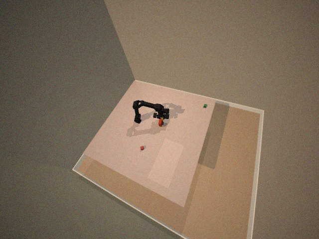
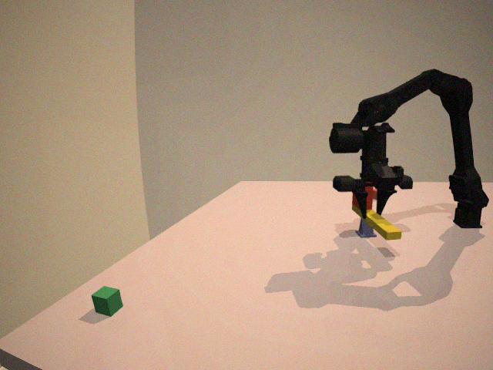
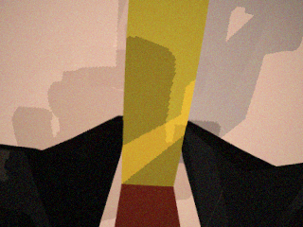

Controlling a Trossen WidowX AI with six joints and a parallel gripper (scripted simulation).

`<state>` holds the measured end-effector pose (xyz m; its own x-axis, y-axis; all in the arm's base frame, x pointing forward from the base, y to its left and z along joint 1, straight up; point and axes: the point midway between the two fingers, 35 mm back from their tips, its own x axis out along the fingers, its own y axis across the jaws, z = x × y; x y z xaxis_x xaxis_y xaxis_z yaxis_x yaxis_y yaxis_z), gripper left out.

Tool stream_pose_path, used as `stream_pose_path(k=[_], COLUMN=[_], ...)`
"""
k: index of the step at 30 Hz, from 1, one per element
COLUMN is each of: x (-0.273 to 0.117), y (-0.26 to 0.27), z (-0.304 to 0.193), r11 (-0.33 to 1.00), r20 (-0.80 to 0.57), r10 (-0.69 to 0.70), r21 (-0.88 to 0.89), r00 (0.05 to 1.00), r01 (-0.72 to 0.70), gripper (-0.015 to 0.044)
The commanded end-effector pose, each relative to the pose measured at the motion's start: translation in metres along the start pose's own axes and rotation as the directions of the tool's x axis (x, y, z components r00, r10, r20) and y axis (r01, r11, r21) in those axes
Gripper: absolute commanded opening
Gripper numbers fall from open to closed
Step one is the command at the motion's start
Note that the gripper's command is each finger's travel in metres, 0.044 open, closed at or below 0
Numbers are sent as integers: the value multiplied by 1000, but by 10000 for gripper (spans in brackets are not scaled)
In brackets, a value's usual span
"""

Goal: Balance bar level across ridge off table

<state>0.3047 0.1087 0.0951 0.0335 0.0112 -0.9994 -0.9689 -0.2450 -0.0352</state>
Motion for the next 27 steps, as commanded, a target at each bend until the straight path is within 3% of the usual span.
stream_pose_path(k=[1,23,27], x=[0,0,0], y=[0,0,0], z=[0,0,0], r11=[1000,1000,1000], r20=[0,0,0], r10=[1,1,1], r21=[0,0,0], r00=[1000,1000,1000], r01=[-1,-1,-1], gripper=[0,0,105])
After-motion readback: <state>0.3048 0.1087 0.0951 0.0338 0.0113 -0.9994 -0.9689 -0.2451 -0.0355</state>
